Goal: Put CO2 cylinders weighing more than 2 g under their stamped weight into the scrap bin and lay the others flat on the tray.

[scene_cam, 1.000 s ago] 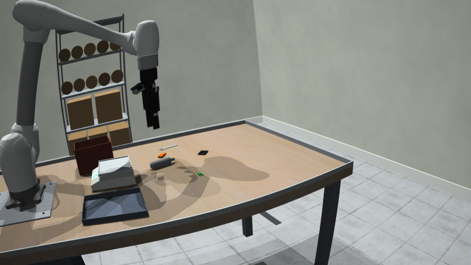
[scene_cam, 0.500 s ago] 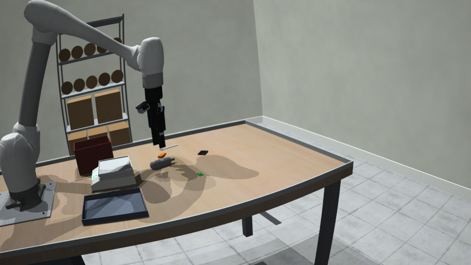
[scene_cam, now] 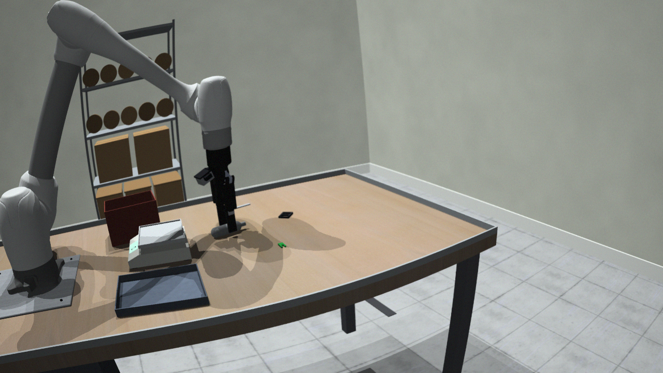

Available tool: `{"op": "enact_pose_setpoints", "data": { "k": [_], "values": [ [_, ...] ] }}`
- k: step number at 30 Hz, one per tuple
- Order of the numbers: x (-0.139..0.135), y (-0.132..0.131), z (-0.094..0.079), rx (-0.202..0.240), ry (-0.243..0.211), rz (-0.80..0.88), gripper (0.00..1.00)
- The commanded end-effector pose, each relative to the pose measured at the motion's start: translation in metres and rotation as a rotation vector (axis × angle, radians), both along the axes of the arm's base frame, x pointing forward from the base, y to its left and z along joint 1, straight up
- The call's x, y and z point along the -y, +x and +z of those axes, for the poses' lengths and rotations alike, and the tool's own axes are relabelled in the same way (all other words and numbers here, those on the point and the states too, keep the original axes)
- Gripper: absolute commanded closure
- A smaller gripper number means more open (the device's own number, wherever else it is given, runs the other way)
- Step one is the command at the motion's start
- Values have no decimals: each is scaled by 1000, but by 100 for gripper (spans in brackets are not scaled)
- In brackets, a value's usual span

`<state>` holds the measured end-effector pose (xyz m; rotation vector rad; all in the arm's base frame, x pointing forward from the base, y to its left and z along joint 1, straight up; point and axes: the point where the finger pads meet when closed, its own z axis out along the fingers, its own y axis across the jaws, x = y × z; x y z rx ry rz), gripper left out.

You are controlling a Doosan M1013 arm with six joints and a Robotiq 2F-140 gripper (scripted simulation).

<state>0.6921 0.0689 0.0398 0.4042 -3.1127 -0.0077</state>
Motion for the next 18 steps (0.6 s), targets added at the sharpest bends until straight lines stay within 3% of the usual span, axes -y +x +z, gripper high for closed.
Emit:
{"op": "enact_pose_setpoints", "data": {
  "k": [1,16,17,18],
  "values": [
    [0,1,-4,2,0,0,59],
    [0,1,-9,2,0,0,59],
    [0,1,-9,2,0,0,90],
    [0,1,-9,2,0,0,90]
  ]
}}
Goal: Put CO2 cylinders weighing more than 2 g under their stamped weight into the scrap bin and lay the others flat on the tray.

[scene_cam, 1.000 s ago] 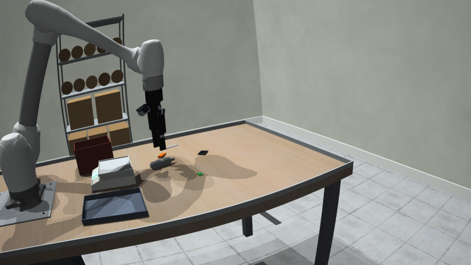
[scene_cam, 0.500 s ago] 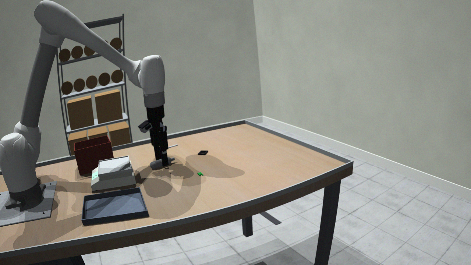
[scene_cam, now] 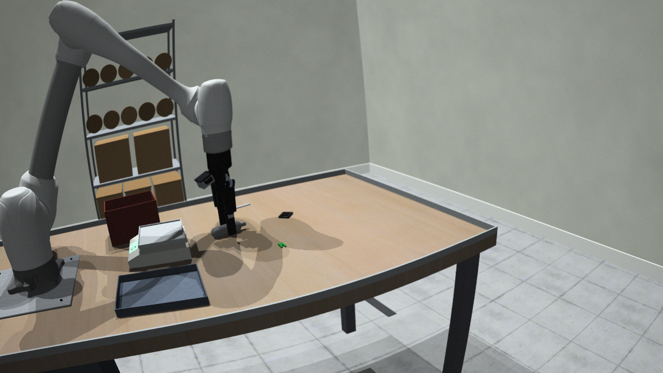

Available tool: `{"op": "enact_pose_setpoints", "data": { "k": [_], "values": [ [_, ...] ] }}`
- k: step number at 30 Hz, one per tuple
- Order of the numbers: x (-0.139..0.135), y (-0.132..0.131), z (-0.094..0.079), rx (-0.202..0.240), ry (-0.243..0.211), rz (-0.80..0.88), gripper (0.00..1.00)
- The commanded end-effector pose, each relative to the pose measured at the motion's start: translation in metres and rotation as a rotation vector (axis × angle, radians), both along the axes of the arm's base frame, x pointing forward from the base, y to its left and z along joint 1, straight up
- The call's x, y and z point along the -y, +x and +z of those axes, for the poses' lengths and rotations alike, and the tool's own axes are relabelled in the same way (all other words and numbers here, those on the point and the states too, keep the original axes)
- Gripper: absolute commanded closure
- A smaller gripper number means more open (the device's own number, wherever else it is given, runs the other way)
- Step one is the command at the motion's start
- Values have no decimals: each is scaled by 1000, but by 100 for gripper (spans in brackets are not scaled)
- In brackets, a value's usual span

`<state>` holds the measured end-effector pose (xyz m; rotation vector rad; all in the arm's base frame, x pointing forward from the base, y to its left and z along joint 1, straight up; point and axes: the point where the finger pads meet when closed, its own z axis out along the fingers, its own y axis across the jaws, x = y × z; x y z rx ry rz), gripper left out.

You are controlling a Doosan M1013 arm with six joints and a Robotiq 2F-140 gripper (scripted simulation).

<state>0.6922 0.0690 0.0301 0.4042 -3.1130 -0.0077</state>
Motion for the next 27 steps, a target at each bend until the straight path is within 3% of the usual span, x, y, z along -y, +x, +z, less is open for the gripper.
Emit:
{"op": "enact_pose_setpoints", "data": {
  "k": [1,9,13,16,18,27],
  "values": [
    [0,0,1,1,0,0,90],
    [0,0,4,1,0,0,90],
    [0,1,20,1,0,0,90],
    [0,1,43,1,0,0,90],
    [0,1,43,1,0,0,90],
    [0,1,135,1,1,0,90]
  ]
}}
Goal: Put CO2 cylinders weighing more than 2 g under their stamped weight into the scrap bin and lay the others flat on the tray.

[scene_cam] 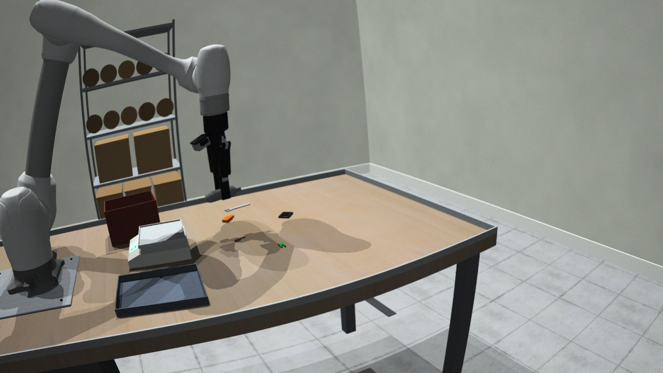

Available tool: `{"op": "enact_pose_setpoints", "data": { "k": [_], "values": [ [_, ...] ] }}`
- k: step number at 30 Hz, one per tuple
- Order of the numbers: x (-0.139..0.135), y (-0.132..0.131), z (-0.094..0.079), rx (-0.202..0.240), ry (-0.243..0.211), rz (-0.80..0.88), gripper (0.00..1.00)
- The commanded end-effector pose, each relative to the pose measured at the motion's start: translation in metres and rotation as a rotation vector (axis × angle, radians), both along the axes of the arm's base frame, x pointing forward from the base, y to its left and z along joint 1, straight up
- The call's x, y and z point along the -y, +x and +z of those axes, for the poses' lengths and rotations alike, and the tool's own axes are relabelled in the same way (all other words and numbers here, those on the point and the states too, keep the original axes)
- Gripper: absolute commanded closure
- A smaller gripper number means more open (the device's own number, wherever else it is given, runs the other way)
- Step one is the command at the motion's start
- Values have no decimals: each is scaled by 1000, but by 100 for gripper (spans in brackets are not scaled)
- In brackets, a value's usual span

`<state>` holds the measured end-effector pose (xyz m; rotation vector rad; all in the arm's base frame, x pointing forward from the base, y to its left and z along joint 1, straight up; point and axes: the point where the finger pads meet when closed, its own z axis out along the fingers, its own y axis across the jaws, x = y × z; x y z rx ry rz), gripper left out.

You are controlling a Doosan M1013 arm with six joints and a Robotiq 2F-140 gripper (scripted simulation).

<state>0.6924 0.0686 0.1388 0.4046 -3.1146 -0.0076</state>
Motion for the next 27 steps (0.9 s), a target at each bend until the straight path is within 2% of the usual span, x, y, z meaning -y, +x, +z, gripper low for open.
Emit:
{"op": "enact_pose_setpoints", "data": {
  "k": [1,6,20,25,27],
  "values": [
    [0,1,34,0,0,0,90],
    [0,1,59,0,0,0,90],
    [1,0,62,0,0,6,90],
    [5,-13,65,0,1,80,90],
    [11,-33,67,1,1,190,90]
  ]
}}
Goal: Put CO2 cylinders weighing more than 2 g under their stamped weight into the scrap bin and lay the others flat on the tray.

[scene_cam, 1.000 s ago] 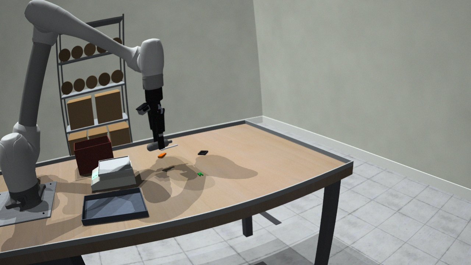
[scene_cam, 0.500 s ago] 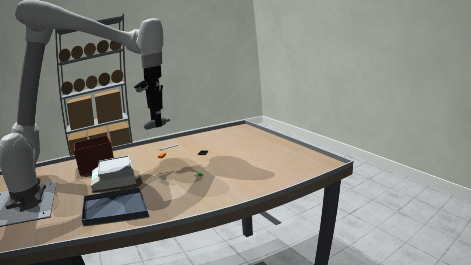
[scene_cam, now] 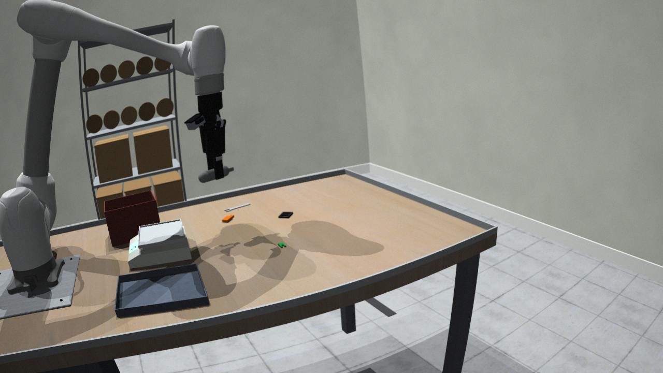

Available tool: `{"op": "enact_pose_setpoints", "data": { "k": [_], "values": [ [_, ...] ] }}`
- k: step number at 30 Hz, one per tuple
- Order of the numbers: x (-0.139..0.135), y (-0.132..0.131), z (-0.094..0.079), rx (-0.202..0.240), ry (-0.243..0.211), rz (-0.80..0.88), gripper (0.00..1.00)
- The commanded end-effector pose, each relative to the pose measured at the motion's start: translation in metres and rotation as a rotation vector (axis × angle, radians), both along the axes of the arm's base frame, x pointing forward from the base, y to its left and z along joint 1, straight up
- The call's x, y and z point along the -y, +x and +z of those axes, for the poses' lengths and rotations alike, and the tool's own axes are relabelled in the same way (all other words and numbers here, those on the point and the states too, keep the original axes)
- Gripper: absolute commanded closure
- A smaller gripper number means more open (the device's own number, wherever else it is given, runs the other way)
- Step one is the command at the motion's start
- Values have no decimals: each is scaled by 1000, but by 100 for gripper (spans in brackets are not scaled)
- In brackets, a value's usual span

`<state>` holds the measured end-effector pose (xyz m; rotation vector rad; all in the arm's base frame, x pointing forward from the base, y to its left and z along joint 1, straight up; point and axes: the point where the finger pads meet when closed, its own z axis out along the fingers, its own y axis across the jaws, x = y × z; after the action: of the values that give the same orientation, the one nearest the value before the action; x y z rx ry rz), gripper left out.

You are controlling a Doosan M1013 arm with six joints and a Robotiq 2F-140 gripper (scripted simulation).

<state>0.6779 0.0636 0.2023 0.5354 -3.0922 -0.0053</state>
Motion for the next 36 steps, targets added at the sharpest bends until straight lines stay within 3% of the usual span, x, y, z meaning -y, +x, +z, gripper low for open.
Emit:
{"op": "enact_pose_setpoints", "data": {
  "k": [1,13,15,16,20,32,36],
  "values": [
    [9,-31,5,3,3,177,90],
    [45,-200,0,-10,-11,853,90],
    [45,-200,0,-10,-11,853,90],
    [46,-208,-1,-7,-8,1006,90],
    [46,-211,-2,6,5,1164,90],
    [46,-211,-12,6,5,1165,90],
    [46,-211,-25,6,5,1165,90]
  ]
}}
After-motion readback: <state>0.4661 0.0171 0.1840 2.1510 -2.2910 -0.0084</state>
